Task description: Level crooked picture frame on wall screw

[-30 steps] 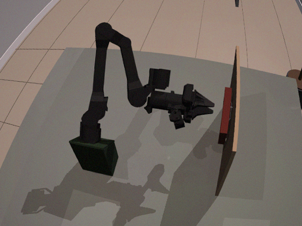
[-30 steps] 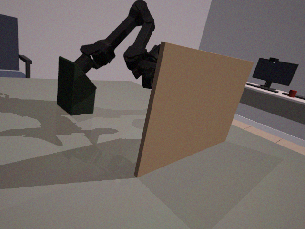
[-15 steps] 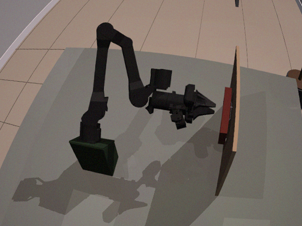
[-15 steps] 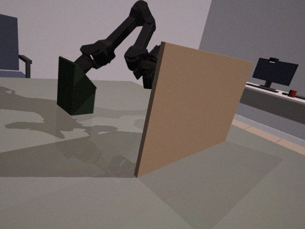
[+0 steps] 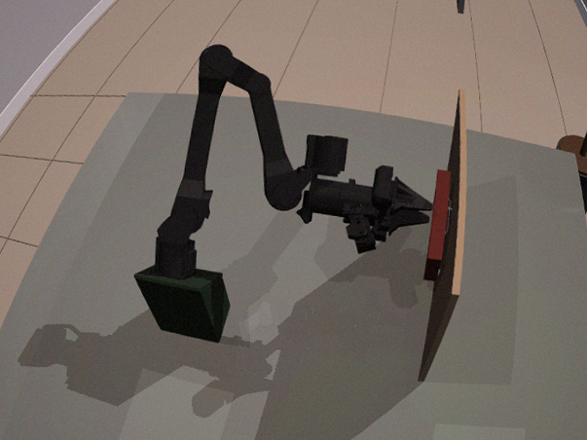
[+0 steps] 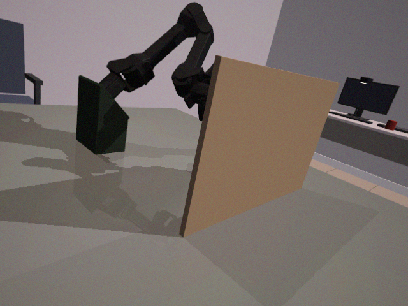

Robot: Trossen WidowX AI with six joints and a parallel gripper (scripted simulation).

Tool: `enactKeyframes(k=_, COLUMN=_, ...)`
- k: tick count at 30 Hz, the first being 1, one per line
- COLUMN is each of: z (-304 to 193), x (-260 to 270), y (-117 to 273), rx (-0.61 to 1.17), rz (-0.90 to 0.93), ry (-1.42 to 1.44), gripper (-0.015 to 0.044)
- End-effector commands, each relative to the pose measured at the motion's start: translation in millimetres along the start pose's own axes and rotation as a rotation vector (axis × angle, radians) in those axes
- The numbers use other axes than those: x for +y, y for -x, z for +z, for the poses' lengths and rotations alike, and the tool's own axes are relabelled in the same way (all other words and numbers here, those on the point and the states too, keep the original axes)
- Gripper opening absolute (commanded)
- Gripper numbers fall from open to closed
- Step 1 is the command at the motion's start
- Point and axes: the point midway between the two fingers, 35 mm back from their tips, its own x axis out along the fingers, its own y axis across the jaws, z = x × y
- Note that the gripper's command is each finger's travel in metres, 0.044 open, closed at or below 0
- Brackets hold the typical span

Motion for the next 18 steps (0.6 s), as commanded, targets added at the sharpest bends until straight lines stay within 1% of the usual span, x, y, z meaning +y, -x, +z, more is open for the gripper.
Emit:
enactKeyframes(k=1, z=-0.8, x=0.1, y=-8.1, rx=0.003, rz=-0.001, ry=0.0, gripper=0.026)
enactKeyframes(k=5, z=-0.5, x=0.2, y=-13.4, rx=0.004, rz=-0.001, ry=0.0, gripper=0.026)
enactKeyframes(k=18, z=-0.5, x=0.2, y=-13.7, rx=0.004, rz=-0.001, ry=0.0, gripper=0.026)
